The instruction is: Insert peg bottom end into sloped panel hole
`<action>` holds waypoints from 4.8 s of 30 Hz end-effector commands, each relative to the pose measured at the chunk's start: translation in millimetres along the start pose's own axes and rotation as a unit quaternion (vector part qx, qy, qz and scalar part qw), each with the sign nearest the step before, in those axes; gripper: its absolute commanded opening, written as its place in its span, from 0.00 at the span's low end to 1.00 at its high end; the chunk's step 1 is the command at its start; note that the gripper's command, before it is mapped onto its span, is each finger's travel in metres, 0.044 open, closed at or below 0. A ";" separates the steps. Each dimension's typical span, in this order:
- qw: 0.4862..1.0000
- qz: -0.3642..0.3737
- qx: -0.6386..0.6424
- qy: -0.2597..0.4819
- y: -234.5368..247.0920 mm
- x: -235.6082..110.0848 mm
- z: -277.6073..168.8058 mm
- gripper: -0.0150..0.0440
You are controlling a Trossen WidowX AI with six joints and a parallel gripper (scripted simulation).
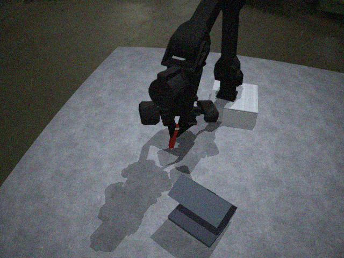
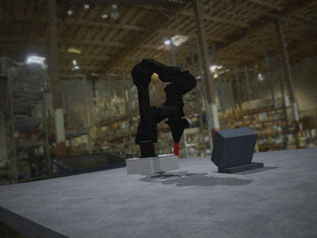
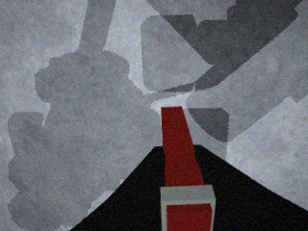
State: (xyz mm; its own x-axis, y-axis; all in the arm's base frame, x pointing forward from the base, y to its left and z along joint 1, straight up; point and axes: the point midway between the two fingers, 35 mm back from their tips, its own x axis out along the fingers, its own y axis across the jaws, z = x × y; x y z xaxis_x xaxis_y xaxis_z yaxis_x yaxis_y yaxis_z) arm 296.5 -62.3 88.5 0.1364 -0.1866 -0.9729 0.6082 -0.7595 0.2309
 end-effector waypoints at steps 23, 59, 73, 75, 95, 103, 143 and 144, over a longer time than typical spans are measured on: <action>0.996 0.066 -0.058 0.011 -14.9 -3.0 -19.8 0.25; 0.980 0.151 -0.124 0.037 -38.8 -9.6 -46.5 0.25; 0.971 0.182 -0.146 0.050 -49.3 -13.4 -55.6 0.25; 0.970 0.187 -0.149 0.052 -50.9 -14.0 -56.8 0.25; 0.954 0.230 -0.176 0.074 -67.1 -20.5 -68.1 0.25; 0.947 0.247 -0.186 0.084 -73.9 -23.4 -71.9 0.25; 0.909 0.323 -0.222 0.139 -109.7 -39.7 -85.5 0.25; 0.908 0.325 -0.223 0.140 -110.6 -40.1 -85.7 0.25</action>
State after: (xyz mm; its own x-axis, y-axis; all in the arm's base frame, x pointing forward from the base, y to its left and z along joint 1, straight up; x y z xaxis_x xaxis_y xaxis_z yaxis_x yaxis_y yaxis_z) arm 293.4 81.1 99.4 0.7219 -0.2945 -0.6262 0.5874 -0.2174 0.7795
